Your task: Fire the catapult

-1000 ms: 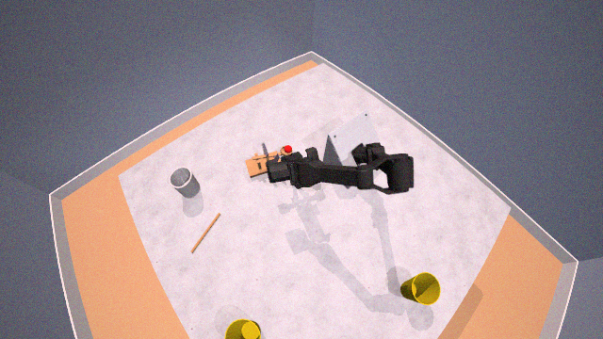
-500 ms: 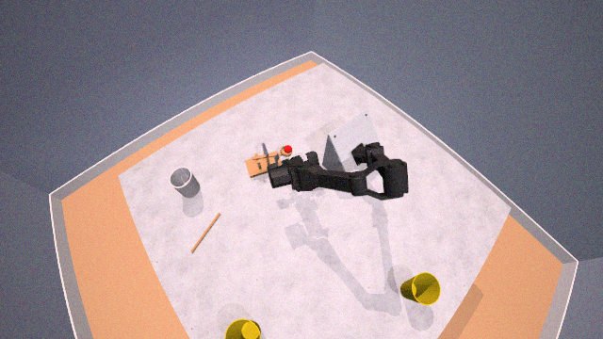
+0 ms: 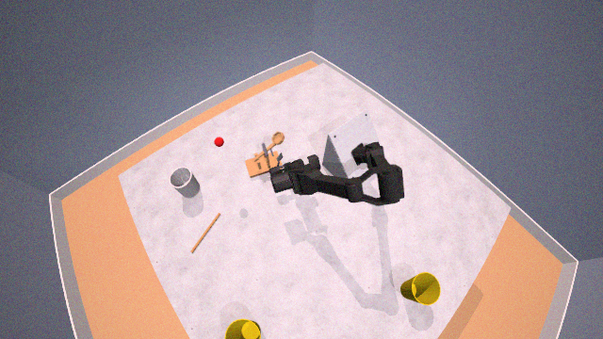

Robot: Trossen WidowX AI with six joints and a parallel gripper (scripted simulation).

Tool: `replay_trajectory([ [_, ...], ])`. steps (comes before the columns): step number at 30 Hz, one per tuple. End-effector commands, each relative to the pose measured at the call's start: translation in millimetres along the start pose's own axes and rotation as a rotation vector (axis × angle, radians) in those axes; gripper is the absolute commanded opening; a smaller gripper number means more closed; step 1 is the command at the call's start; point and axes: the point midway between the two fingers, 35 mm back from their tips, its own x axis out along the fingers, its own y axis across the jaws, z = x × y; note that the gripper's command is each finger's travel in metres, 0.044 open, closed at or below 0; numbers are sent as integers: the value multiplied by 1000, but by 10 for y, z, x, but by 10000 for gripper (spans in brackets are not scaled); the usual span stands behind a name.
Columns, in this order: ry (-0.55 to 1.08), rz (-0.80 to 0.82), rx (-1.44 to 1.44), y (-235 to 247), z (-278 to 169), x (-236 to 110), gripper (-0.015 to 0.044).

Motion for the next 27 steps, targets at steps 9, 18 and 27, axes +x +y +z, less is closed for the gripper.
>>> replay_trajectory([
  [9, 5, -26, 0, -5, -436, -1242, 0],
  [18, -44, -56, 140, -221, -394, -1089, 158],
  [27, -137, -113, 415, -618, -480, -1132, 394],
])
